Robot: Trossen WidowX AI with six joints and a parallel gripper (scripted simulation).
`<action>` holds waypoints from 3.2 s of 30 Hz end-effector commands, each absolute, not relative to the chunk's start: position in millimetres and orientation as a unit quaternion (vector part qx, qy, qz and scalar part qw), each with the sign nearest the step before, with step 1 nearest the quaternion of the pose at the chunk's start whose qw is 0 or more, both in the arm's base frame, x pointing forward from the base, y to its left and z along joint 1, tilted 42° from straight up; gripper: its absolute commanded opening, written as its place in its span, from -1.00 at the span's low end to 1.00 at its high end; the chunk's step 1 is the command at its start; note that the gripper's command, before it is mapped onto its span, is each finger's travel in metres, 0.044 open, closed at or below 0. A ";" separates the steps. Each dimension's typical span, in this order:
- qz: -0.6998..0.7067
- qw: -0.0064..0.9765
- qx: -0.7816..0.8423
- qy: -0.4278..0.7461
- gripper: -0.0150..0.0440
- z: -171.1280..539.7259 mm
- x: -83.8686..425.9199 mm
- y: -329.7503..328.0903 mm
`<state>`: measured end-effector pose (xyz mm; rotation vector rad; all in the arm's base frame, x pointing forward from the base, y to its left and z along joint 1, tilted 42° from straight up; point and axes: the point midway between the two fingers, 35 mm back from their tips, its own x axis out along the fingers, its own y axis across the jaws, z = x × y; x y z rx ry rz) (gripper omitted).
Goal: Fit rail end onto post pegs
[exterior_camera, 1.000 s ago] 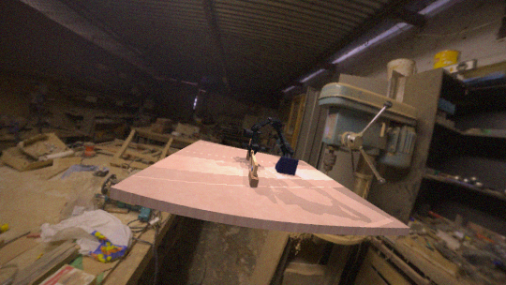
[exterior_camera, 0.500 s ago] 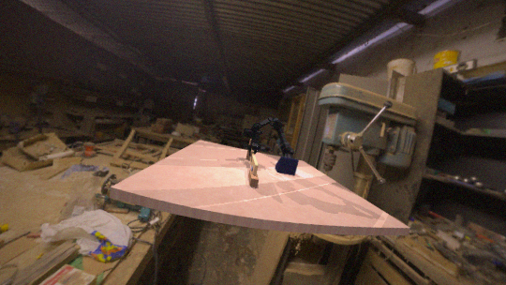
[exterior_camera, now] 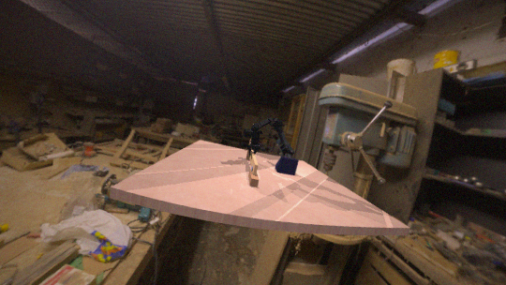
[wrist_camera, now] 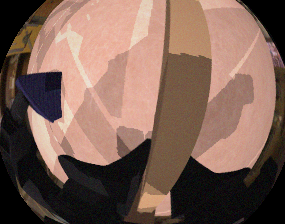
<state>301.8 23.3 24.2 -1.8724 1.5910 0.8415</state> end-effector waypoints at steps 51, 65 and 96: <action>0.312 0.269 -0.695 0.589 -0.49 35.6 303.6 10.7; 0.312 0.269 -0.695 0.589 -0.49 38.5 304.2 7.3; 0.312 0.269 -0.695 0.589 -0.49 45.4 305.6 0.4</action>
